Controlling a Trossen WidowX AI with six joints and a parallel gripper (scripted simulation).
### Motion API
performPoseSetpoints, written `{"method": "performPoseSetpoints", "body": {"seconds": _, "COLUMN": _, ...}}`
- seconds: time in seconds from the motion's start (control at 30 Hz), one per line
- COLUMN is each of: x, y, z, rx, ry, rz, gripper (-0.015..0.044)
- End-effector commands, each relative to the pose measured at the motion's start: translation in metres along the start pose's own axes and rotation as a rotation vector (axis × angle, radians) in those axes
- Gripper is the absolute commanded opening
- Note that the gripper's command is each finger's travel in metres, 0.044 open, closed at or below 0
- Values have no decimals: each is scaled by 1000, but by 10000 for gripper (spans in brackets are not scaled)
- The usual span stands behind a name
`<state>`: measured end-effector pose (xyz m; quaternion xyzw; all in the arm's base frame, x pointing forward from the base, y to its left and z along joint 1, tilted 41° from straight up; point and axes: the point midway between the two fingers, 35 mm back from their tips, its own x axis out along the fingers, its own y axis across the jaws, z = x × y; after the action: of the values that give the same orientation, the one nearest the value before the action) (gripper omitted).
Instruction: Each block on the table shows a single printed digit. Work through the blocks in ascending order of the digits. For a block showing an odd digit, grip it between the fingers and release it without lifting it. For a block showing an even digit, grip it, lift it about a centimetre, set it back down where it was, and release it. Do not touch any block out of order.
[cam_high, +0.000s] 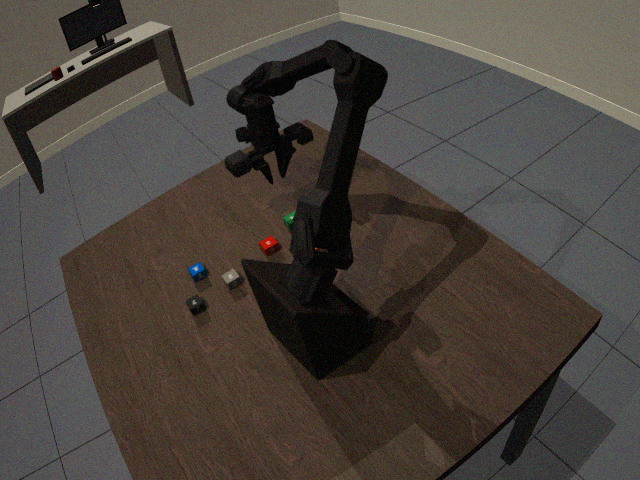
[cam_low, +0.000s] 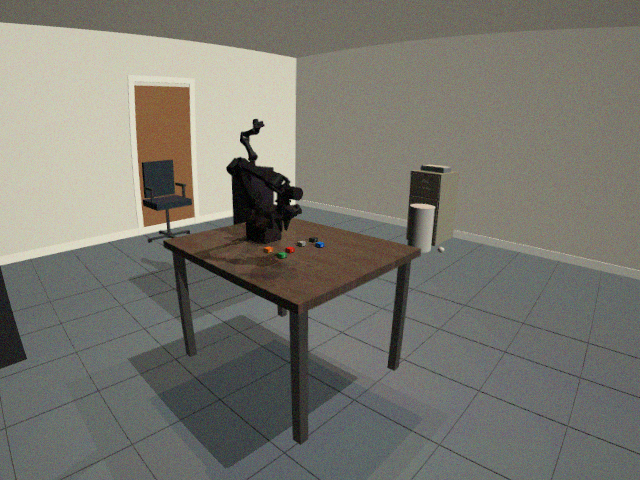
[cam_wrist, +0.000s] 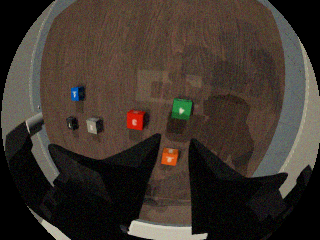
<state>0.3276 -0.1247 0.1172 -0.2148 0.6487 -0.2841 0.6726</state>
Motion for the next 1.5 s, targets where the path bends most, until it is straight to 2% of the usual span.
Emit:
{"method": "performPoseSetpoints", "body": {"seconds": 0.0, "x": 0, "y": 54, "z": 17, "rx": -14, "ry": 0, "rz": 21, "gripper": 120}}
{"method": "performPoseSetpoints", "body": {"seconds": 0.17, "x": -2, "y": 142, "z": 26, "rx": -15, "ry": 2, "rz": 30, "gripper": 120}}
{"method": "performPoseSetpoints", "body": {"seconds": 0.37, "x": -1, "y": 239, "z": 11, "rx": -11, "ry": 3, "rz": 12, "gripper": 120}}
{"method": "performPoseSetpoints", "body": {"seconds": 0.6, "x": -1, "y": 243, "z": 10, "rx": -11, "ry": 2, "rz": 11, "gripper": 120}}
{"method": "performPoseSetpoints", "body": {"seconds": 0.67, "x": 13, "y": 243, "z": 11, "rx": -11, "ry": 2, "rz": 11, "gripper": 172}}
{"method": "performPoseSetpoints", "body": {"seconds": 0.8, "x": 78, "y": 243, "z": 10, "rx": -11, "ry": 2, "rz": 7, "gripper": 278}}
{"method": "performPoseSetpoints", "body": {"seconds": 0.97, "x": 81, "y": 242, "z": 10, "rx": -11, "ry": 2, "rz": 7, "gripper": 400}}
{"method": "performPoseSetpoints", "body": {"seconds": 1.47, "x": 103, "y": 242, "z": 10, "rx": -11, "ry": 2, "rz": 6, "gripper": 400}}
